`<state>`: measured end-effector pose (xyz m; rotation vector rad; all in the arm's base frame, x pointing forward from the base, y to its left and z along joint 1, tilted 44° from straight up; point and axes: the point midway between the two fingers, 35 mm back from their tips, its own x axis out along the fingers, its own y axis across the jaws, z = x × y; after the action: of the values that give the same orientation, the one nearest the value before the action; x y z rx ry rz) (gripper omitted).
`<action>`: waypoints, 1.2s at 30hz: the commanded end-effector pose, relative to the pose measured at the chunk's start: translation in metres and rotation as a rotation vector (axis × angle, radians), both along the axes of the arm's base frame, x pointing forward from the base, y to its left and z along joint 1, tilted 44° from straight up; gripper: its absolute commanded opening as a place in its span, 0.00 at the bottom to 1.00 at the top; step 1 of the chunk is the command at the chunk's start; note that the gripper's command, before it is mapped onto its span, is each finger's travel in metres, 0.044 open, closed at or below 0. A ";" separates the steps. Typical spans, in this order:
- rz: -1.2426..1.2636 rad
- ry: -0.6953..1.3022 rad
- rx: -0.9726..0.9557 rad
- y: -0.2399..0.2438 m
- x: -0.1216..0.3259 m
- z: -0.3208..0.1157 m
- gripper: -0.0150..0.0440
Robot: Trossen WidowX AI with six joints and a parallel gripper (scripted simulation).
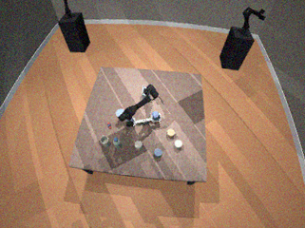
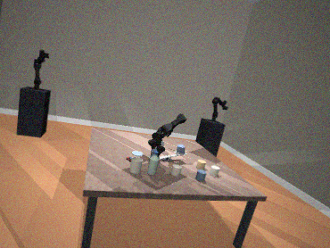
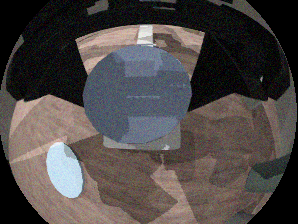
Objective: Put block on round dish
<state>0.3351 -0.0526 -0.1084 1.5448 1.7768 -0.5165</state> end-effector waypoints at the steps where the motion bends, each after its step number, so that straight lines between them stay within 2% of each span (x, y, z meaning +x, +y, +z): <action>1: -0.005 0.003 0.003 0.002 0.000 -0.002 0.91; 2: -0.005 0.003 0.003 0.002 0.000 -0.002 0.87; 10: -0.005 0.003 0.003 0.002 0.000 -0.002 0.78; 22: -0.005 0.002 0.001 -0.006 0.002 0.005 0.25; 36: -0.006 0.002 -0.001 -0.018 0.005 0.016 0.25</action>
<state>0.3376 -0.0650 -0.0951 1.5519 1.7862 -0.5248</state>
